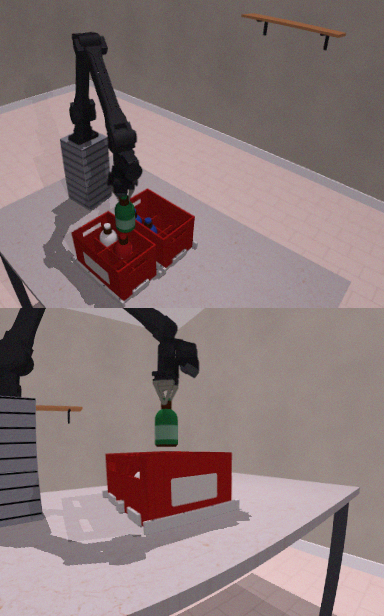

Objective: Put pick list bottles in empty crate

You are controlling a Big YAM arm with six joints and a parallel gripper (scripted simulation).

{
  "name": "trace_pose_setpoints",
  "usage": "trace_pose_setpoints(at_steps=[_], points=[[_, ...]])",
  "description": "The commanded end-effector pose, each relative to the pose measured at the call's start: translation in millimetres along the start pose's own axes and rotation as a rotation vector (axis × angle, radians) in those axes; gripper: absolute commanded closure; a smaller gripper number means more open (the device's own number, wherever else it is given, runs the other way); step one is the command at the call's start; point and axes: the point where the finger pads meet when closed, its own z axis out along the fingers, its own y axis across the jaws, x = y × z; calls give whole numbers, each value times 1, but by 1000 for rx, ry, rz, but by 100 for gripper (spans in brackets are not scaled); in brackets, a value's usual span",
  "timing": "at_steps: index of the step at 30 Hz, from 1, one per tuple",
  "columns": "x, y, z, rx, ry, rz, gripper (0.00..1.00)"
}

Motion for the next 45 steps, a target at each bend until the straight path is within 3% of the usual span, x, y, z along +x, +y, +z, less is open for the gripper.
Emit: trace_pose_setpoints(at_steps=[1,5,10,23,29,33,36,41,43,45], points=[[-26,27,-31,-29,-66,11,100],[-26,36,-40,-39,-82,11,100],[-28,35,-36,-35,-75,25,100],[-22,69,-40,-41,-79,11,100],[-19,75,-29,-30,-60,11,100],[-20,85,-43,-46,-83,11,100],[-17,90,-28,-31,-59,11,100],[-18,102,-44,-48,-82,11,100],[-18,102,-44,-48,-82,11,100],[-18,100,-31,-34,-62,21,100]])
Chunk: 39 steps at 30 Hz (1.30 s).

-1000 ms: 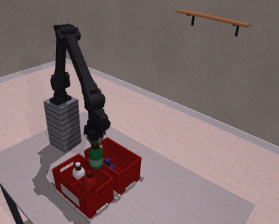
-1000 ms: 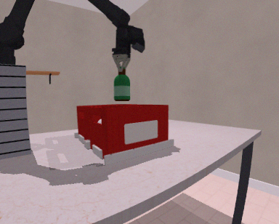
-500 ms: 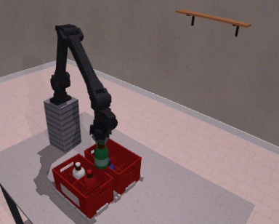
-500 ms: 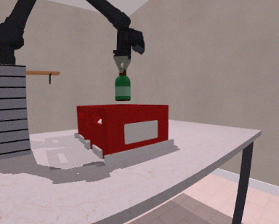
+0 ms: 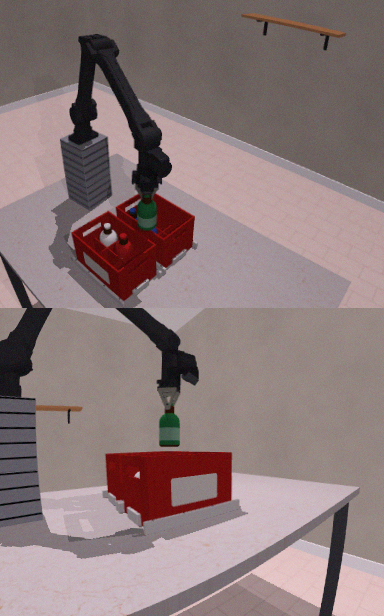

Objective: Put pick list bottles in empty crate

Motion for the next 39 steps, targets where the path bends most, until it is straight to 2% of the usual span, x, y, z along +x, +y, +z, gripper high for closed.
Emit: trace_pose_setpoints(at_steps=[1,4,8,11,15,17,22,25,28,32,33,36,39], points=[[-26,24,-30,-37,-60,21,100],[-26,33,-44,-53,-81,19,100],[-23,39,-29,-36,-57,19,100],[-24,47,-45,-55,-81,19,100],[-24,51,-44,-54,-80,19,100],[-25,49,-30,-38,-58,30,100],[-22,66,-46,-57,-80,19,100],[-19,70,-29,-37,-55,19,100],[-20,78,-47,-58,-80,19,100],[-19,82,-44,-55,-76,19,100],[-28,73,-44,-56,-77,41,100],[-27,73,-38,-49,-70,41,100],[-20,83,-44,-58,-77,23,100]])
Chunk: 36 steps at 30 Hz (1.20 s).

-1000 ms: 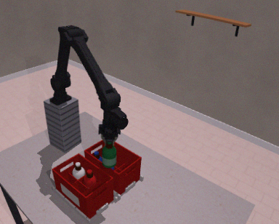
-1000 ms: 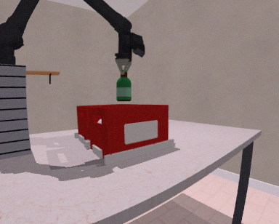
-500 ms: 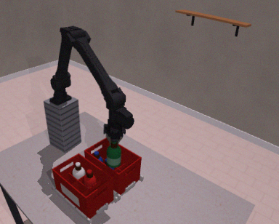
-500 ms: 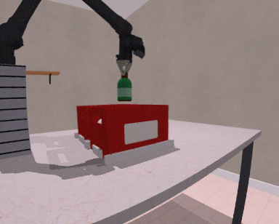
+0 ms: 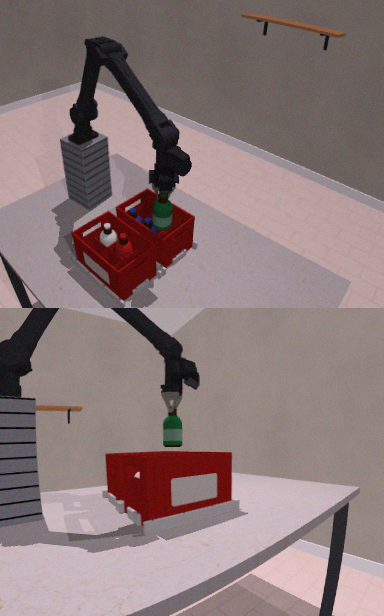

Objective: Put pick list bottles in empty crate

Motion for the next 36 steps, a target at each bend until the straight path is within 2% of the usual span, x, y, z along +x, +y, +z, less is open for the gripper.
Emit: trace_pose_setpoints(at_steps=[1,8,21,25,27,28,36], points=[[-21,28,-43,-62,-75,8,100],[-25,29,-38,-72,-85,15,100],[-22,30,-40,-78,-92,14,100],[-6,18,-23,-50,-60,12,100],[-6,18,-23,-50,-60,12,100],[-15,27,-38,-65,-76,12,100],[-18,28,-38,-74,-86,15,100]])
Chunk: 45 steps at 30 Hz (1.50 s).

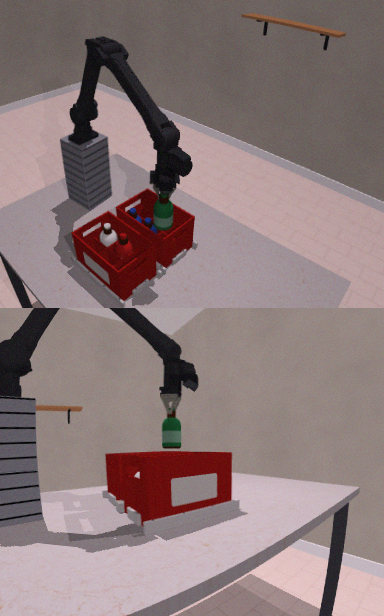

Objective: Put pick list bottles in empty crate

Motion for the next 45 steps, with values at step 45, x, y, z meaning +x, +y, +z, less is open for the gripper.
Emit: trace_pose_setpoints(at_steps=[45], points=[[-23,16,-40,-67,-79,20,100]])
